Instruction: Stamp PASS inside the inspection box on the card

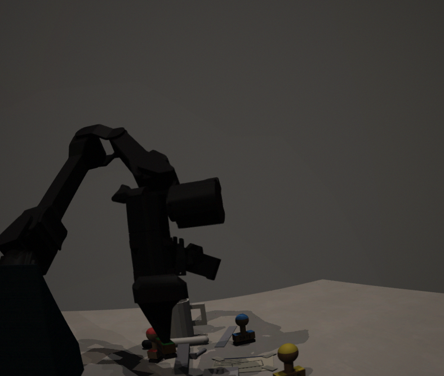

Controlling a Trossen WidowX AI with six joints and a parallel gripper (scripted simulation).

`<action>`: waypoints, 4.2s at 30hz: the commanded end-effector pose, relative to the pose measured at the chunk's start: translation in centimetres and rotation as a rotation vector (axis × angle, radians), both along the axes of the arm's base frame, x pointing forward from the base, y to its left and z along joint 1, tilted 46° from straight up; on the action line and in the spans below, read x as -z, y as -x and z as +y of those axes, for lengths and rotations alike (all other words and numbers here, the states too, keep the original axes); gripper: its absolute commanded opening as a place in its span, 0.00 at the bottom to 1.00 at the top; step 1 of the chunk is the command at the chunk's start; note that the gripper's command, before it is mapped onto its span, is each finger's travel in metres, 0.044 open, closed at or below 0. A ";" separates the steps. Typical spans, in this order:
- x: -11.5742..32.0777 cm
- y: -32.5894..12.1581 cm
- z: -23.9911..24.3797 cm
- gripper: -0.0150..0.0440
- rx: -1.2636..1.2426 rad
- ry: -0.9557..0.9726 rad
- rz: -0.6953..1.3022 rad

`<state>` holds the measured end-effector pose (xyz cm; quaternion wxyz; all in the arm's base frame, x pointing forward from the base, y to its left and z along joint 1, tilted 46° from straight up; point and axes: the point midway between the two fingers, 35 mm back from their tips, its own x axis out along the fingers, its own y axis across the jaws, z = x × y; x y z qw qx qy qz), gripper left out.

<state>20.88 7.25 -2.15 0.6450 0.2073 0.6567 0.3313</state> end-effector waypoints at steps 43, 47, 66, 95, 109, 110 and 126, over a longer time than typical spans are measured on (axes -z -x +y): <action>2.3 -5.1 -4.5 0.25 -0.005 0.012 -0.004; 3.4 -6.1 -5.4 0.25 -0.005 0.012 -0.005; 6.5 -8.2 -7.5 0.25 -0.005 0.012 -0.007; 7.9 -8.1 -6.1 0.25 -0.005 0.013 -0.007; 8.6 -8.0 -5.4 0.25 -0.005 0.013 -0.007; 8.6 -8.0 -5.4 0.25 -0.005 0.013 -0.007; 9.3 -7.9 -4.6 0.25 -0.005 0.012 -0.007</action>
